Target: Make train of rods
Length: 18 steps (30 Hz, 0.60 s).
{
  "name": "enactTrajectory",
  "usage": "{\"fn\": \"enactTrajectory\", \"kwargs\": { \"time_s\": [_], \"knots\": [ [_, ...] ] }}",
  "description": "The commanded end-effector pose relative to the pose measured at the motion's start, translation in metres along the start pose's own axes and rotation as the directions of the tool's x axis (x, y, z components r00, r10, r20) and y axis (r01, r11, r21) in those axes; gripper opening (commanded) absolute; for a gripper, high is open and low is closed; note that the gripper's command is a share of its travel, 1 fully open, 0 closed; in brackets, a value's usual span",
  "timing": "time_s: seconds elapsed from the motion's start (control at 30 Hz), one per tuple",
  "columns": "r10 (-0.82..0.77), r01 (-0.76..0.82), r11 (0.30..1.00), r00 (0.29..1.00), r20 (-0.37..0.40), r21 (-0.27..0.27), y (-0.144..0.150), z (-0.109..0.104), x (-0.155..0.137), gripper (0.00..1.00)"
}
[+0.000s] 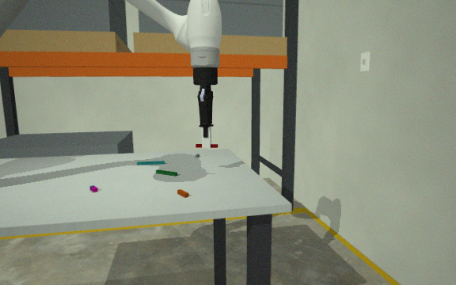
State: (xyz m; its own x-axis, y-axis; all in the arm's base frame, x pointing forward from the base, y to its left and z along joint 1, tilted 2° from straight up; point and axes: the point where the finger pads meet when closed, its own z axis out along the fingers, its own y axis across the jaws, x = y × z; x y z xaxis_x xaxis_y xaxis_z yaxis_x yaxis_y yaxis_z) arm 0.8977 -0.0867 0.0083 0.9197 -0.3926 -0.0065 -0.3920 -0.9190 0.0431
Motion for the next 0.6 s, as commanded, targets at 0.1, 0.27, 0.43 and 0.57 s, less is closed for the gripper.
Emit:
{"fn": "enactTrajectory", "kwargs": {
  "time_s": [0.1, 0.27, 0.43, 0.57],
  "knots": [
    [0.000, 0.000, 1.000, 1.000, 0.000, 0.000, 0.000, -0.014, 0.000, 0.12],
    [0.000, 0.000, 1.000, 1.000, 0.000, 0.000, 0.000, -0.014, 0.000, 0.12],
    [0.002, -0.002, 1.000, 1.000, 0.000, 0.000, 0.001, -0.014, -0.001, 0.12],
    [0.113, -0.113, 0.994, 0.994, 0.000, 0.000, 0.048, -0.018, -0.028, 0.12]
  ]
}}
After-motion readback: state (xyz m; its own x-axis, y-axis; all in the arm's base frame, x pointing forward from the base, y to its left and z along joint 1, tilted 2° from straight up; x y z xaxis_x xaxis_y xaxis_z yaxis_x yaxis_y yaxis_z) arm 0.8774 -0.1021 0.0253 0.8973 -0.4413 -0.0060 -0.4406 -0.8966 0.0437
